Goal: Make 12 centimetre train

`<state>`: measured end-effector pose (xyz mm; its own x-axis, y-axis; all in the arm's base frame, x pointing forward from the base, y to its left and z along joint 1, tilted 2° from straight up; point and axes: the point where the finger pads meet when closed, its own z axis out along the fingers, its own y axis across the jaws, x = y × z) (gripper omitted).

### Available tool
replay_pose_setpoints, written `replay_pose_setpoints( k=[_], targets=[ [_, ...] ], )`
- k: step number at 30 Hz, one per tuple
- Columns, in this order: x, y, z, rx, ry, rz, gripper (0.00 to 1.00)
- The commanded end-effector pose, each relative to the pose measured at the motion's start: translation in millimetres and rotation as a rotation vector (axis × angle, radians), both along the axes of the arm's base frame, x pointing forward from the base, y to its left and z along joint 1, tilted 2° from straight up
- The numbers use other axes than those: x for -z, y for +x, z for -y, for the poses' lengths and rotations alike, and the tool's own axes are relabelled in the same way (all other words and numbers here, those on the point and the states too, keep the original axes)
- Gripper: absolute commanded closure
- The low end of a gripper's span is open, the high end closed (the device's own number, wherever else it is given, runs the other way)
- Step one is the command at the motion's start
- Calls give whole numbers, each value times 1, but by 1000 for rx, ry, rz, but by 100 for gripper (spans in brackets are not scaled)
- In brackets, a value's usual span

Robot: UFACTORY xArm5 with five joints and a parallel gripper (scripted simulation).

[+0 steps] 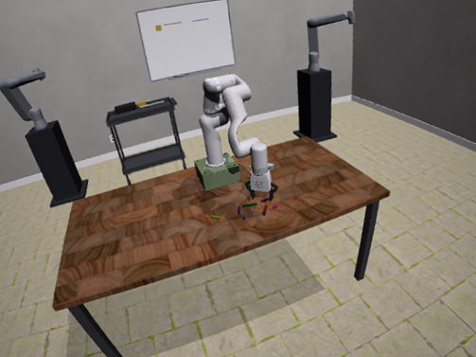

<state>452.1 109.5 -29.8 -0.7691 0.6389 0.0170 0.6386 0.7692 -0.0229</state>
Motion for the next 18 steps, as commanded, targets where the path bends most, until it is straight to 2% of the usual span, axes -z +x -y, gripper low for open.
replay_pose_setpoints(
  k=[1, 8, 9, 18],
  targets=[
    [-1, 1, -6, -72, 2, 3, 0],
    [-1, 1, -7, -84, 3, 3, 0],
    [-1, 1, -7, -84, 3, 3, 76],
    [-1, 1, -7, -84, 3, 3, 76]
  ],
)
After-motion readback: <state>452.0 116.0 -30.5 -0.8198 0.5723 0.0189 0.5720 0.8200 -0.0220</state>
